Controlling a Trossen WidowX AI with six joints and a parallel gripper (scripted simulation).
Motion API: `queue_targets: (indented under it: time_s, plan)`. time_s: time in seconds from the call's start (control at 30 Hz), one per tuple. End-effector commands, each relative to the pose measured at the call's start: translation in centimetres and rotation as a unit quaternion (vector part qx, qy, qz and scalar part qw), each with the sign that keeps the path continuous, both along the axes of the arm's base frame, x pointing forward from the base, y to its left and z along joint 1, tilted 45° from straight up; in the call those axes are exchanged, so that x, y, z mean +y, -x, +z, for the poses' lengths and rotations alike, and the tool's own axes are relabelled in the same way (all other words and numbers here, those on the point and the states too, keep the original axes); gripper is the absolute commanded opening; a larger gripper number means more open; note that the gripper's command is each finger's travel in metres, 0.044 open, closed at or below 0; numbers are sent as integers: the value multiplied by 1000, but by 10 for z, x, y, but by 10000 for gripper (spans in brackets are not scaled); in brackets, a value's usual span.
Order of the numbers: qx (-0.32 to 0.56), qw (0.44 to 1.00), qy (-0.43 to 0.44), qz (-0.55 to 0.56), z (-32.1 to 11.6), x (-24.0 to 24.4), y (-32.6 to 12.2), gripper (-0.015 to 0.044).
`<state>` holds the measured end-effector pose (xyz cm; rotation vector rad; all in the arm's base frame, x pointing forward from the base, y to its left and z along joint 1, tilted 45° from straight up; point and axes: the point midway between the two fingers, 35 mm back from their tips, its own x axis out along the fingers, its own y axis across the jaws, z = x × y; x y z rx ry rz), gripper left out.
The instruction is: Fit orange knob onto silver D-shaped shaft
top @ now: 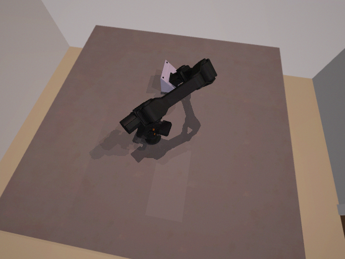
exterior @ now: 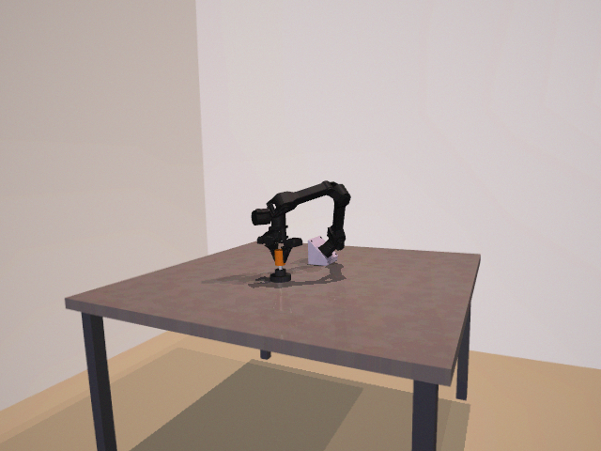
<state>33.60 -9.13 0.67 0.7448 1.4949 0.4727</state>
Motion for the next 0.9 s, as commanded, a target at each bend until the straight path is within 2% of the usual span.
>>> queue_targets:
  time_s: [0.0, 0.63, 0.87]
  plan:
    - [-3, 1000, 1, 0, 0, -1, 2, 0]
    - [-3, 1000, 1, 0, 2, -2, 0, 0]
    - [-72, 995, 6, 71, 3, -3, -2, 0]
